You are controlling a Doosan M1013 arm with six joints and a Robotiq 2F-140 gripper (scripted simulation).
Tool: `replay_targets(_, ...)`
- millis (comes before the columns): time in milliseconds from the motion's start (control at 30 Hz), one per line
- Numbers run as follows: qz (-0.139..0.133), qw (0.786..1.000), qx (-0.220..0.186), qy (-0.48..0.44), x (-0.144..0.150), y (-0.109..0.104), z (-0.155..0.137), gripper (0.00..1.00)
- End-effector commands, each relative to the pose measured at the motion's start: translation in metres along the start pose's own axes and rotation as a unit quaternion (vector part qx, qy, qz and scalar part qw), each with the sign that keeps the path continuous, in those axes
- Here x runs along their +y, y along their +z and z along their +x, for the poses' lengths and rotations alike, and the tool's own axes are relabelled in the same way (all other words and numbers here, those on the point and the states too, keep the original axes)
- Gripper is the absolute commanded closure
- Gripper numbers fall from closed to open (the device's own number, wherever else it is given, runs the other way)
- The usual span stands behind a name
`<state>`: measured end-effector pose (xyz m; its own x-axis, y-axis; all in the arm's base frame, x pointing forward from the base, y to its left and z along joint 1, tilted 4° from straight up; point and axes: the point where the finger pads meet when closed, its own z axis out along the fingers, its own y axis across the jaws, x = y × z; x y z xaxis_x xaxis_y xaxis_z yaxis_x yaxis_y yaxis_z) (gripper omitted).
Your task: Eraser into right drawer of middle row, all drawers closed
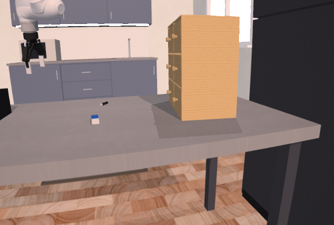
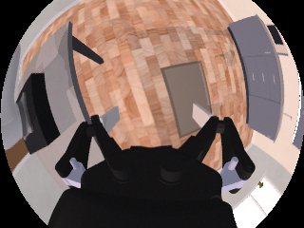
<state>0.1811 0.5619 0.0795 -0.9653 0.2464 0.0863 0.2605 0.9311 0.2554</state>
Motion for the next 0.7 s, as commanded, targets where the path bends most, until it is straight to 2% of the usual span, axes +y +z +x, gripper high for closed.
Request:
replay_targets(0, 0.01, 0.994, -0.016, 0.106, 0.002, -0.019, -0.058, 0.0)
replay_targets(33, 0.01, 0.994, -0.016, 0.106, 0.002, -0.019, -0.058, 0.0)
replay_targets(67, 0.012, 0.986, -0.021, 0.165, 0.0, -0.031, -0.09, 0.0)
replay_targets(200, 0.012, 0.986, -0.021, 0.165, 0.0, -0.031, -0.09, 0.0)
replay_targets(267, 0.015, 0.959, -0.033, 0.283, -0.01, -0.055, -0.151, 0.0)
replay_targets(333, 0.015, 0.959, -0.033, 0.283, -0.011, -0.056, -0.153, 0.0)
replay_targets(367, 0.015, 0.94, -0.038, 0.34, -0.018, -0.067, -0.18, 0.0)
replay_targets(433, 0.015, 0.94, -0.038, 0.34, -0.019, -0.069, -0.184, 0.0)
replay_targets(467, 0.016, 0.917, -0.044, 0.396, -0.029, -0.083, -0.214, 0.0)
replay_targets(533, 0.016, 0.917, -0.044, 0.396, -0.029, -0.083, -0.214, 0.0)
replay_targets(567, 0.016, 0.892, -0.049, 0.449, -0.041, -0.097, -0.243, 0.0)
replay_targets(600, 0.016, 0.892, -0.049, 0.449, -0.041, -0.097, -0.243, 0.0)
replay_targets(633, 0.016, 0.863, -0.054, 0.501, -0.053, -0.11, -0.267, 0.0)
replay_targets(667, 0.016, 0.863, -0.054, 0.501, -0.054, -0.112, -0.271, 0.0)
